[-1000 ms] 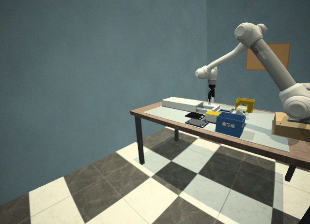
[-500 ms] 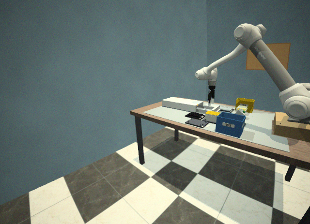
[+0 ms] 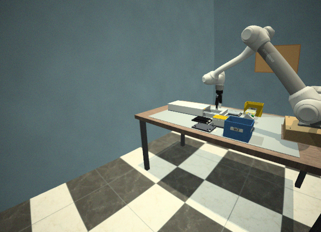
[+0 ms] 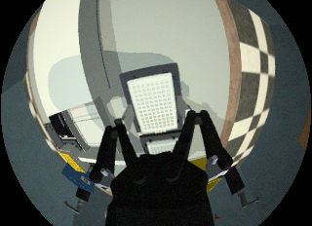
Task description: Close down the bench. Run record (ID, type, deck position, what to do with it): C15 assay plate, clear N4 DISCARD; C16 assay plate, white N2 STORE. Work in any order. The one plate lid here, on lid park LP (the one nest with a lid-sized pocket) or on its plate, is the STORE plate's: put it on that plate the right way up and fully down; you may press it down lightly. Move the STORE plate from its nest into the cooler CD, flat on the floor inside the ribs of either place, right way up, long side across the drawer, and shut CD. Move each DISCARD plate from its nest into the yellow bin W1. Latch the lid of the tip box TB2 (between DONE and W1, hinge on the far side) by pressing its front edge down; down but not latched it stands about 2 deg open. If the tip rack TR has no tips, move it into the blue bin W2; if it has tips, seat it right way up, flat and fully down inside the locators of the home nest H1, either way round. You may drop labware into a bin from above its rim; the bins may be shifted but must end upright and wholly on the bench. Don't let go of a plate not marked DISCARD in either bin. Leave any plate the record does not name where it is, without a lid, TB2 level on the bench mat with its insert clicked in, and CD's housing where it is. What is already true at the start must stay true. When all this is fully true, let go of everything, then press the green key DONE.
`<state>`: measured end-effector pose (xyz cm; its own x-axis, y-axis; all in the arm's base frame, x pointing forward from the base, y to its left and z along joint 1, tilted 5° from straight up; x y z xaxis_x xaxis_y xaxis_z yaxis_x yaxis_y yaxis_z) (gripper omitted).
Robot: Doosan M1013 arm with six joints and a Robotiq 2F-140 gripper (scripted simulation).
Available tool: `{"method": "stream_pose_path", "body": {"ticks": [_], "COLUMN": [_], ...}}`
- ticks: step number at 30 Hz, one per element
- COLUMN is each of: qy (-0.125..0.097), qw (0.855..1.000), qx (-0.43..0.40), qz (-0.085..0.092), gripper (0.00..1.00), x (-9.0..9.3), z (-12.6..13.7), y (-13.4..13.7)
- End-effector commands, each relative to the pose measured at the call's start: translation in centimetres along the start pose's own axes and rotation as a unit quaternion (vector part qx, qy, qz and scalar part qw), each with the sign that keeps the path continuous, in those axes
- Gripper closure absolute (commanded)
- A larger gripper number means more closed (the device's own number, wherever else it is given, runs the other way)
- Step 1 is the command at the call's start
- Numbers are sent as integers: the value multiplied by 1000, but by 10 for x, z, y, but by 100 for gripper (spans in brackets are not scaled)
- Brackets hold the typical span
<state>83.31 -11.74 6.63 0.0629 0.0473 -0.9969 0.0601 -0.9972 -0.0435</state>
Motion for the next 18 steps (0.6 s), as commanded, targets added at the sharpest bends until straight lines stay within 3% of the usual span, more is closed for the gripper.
{"method": "stream_pose_path", "body": {"ticks": [1, 18], "qy": [0, 0], "qw": [1000, 1000], "qx": [0, 0], "qz": [0, 0], "gripper": [34, 38], "x": [3, 3], "z": [0, 0], "y": [0, 0]}}
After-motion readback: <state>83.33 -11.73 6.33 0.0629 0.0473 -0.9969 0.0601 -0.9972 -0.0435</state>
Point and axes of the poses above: the point where the finger pads meet when closed, its own x axis out along the fingers, its own y axis across the jaws, z = x × y, the point moved 7 cm from there along -x, back along the fingers, and after that the axes turned 3 degrees about x, right-handed, at the moved point
